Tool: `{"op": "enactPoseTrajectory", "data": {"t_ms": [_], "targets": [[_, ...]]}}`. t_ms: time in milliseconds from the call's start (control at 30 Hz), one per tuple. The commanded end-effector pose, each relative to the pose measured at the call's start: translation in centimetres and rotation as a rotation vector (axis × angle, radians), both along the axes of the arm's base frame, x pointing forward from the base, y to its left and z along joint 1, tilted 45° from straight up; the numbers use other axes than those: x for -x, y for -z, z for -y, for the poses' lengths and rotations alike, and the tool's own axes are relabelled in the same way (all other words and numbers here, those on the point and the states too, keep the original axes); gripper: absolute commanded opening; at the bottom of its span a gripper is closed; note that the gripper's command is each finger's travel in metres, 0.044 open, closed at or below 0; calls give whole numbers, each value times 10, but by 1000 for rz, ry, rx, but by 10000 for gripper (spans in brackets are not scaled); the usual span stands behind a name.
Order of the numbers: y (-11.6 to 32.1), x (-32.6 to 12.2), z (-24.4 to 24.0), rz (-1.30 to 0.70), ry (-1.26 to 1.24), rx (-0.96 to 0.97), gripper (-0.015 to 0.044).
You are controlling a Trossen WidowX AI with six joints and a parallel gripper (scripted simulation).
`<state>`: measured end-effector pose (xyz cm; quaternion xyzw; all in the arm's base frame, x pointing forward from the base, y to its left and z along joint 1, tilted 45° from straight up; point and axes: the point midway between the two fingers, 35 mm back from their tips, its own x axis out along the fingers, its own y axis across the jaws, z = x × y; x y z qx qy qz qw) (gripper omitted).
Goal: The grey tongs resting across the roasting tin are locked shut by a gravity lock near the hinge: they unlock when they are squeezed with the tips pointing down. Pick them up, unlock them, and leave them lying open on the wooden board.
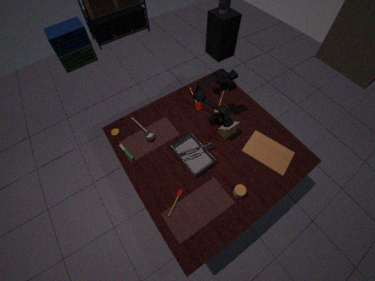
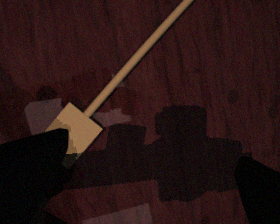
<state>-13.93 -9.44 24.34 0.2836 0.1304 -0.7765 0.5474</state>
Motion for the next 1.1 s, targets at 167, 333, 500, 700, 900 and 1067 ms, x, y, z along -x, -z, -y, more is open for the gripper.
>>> {"op": "enactPoseTrajectory", "data": {"t_ms": [167,333,500,700,900,1067], "targets": [[12,20,-30,14,111,-87,440],[31,43,-92,51,274,-232,440],[49,43,-162,121,423,-370,440],[69,22,-219,220,599,-414,440],[92,-26,-279,359,751,-475,440],[109,-76,-318,480,837,-537,440]]}}
